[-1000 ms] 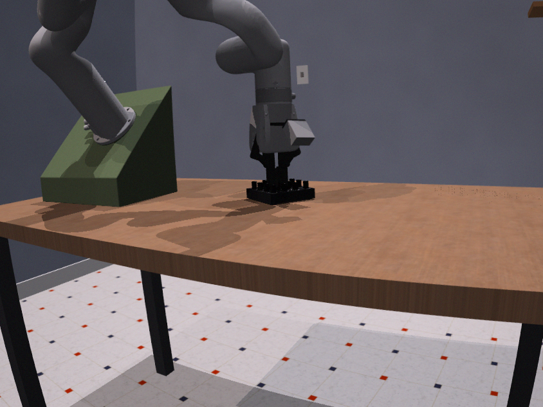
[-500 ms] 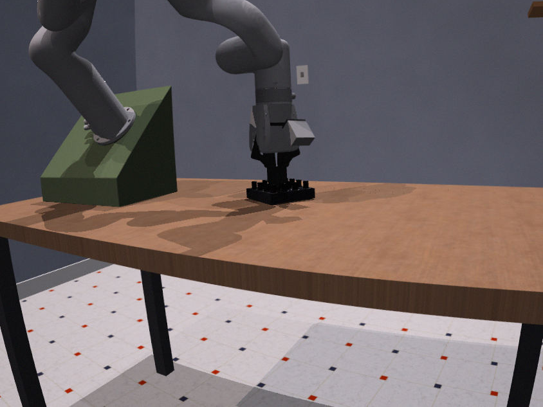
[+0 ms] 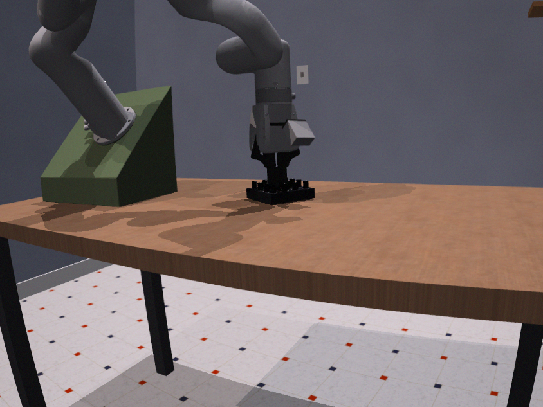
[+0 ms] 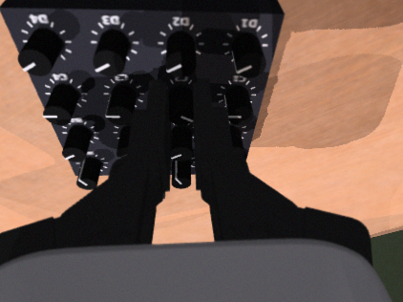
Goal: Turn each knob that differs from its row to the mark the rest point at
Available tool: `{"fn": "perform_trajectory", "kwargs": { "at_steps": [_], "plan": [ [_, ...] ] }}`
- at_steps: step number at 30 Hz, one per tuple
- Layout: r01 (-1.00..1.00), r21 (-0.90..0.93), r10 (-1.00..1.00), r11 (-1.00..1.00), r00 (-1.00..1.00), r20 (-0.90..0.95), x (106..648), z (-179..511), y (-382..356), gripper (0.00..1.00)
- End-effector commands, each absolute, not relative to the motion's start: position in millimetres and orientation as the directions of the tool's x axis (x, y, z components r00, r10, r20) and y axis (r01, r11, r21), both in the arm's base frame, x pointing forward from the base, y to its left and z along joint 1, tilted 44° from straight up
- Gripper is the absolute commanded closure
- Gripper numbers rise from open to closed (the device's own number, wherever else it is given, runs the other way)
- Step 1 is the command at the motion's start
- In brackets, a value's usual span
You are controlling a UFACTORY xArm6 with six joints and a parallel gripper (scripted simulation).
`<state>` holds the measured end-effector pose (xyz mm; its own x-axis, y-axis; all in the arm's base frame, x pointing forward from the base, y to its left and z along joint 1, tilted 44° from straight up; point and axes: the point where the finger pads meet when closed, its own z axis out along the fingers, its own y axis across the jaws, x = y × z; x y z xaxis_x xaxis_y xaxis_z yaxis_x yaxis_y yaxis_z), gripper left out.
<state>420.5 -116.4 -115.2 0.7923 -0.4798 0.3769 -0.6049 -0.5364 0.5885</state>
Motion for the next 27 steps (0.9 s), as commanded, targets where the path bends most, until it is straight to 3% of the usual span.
{"fn": "perform_trajectory", "kwargs": {
  "at_steps": [1, 27],
  "plan": [
    [-0.606, 0.587, -0.479, -0.538, 0.792, 0.379, 421.9, -114.5, -115.6, 0.92],
    [-0.696, 0.537, -0.540, -0.477, 0.714, 0.446, 421.9, -114.5, -115.6, 0.92]
  ]
}}
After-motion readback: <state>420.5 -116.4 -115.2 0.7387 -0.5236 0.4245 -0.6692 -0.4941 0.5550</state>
